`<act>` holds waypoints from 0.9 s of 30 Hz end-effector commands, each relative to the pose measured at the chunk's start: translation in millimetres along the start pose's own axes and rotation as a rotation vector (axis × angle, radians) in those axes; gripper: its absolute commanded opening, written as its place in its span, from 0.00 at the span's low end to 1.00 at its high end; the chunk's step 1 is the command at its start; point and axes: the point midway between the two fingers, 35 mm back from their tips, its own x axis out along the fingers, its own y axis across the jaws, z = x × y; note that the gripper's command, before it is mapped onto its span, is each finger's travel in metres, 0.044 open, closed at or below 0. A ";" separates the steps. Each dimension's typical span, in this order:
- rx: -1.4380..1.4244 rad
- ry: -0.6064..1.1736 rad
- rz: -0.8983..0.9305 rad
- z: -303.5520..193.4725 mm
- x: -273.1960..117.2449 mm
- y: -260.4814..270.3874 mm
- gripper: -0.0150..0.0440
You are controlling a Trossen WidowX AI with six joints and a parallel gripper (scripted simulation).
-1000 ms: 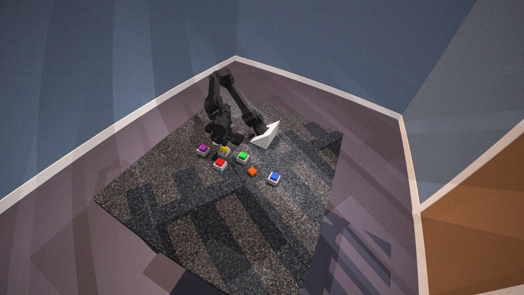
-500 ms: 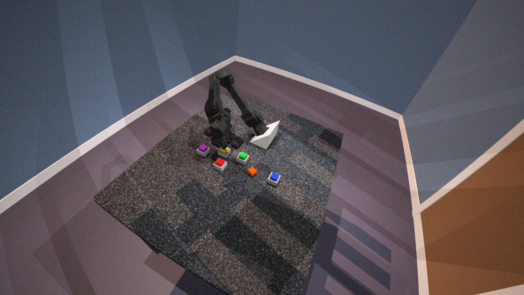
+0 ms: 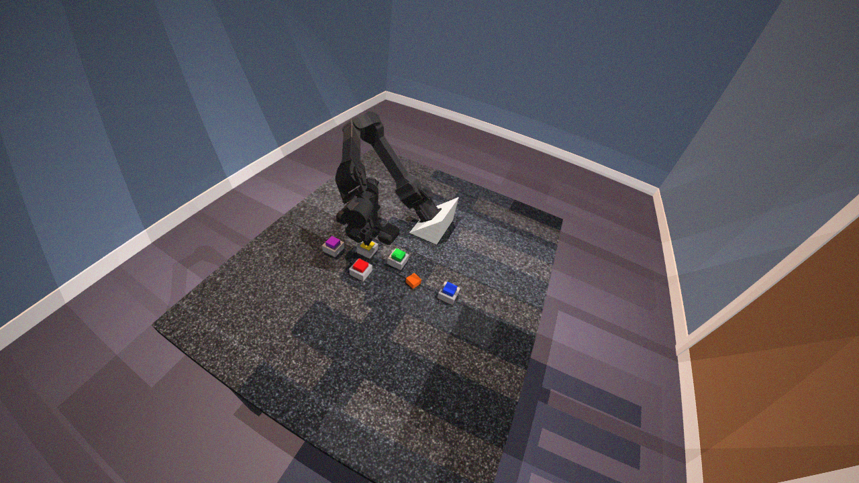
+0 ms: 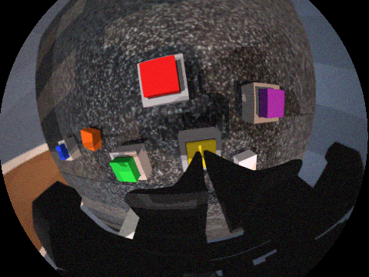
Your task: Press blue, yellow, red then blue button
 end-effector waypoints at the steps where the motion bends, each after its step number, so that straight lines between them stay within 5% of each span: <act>1: -0.007 0.004 -0.007 -1.9 1.5 -0.3 0.29; 11: -0.010 0.003 -0.004 -1.4 -35.8 0.4 0.29; 16: -0.049 -0.033 0.012 -2.4 -92.0 0.6 0.29; 27: -0.014 -0.023 0.014 36.2 -98.0 15.0 0.29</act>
